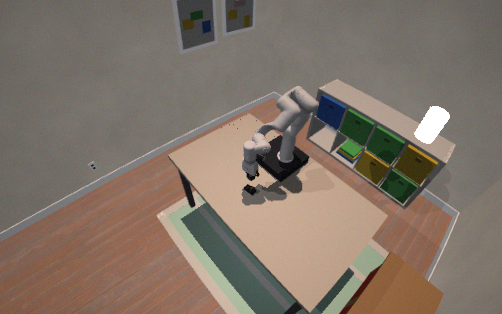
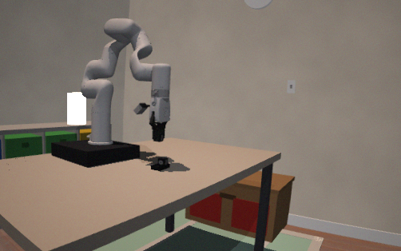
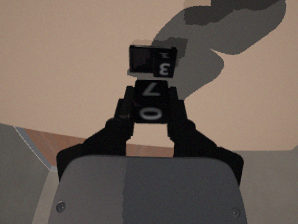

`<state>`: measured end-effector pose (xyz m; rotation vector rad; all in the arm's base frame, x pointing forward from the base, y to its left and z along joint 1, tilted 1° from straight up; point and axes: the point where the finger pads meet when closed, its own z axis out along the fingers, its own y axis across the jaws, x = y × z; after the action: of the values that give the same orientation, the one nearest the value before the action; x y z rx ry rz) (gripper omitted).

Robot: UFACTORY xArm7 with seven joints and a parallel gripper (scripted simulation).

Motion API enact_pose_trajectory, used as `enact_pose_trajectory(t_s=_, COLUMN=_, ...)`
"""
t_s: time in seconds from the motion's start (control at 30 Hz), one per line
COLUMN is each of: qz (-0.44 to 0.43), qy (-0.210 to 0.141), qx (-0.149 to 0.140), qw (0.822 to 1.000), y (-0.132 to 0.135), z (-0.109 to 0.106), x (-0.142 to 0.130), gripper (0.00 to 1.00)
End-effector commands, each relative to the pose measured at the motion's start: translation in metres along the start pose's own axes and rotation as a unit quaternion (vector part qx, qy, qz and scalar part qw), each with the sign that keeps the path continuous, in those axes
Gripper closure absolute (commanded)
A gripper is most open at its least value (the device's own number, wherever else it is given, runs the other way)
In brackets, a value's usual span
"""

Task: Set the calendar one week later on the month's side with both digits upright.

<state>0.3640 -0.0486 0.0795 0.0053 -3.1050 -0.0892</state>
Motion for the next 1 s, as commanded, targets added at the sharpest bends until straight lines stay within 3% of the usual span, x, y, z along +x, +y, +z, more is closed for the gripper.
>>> enact_pose_trajectory(t_s=0.0, qz=0.072, qy=0.004, qx=0.003, qw=0.997, y=-0.0002, z=-0.0010, x=-0.0014, gripper=0.71)
enact_pose_trajectory(t_s=0.2, qz=0.153, qy=0.003, qx=0.003, qw=0.988, y=-0.0004, z=-0.0007, x=-0.0017, gripper=0.71)
enact_pose_trajectory(t_s=0.5, qz=0.293, qy=0.001, qx=0.004, qw=0.956, y=-0.0015, z=0.0002, x=-0.0027, gripper=0.71)
enact_pose_trajectory(t_s=0.6, qz=0.295, qy=0.001, qx=0.004, qw=0.955, y=-0.0016, z=0.0002, x=-0.0027, gripper=0.71)
enact_pose_trajectory(t_s=0.63, qz=0.339, qy=-0.001, qx=0.004, qw=0.941, y=-0.0021, z=0.0005, x=-0.0031, gripper=0.71)
enact_pose_trajectory(t_s=0.97, qz=0.458, qy=-0.005, qx=0.005, qw=0.889, y=-0.0044, z=0.0016, x=-0.0045, gripper=0.71)
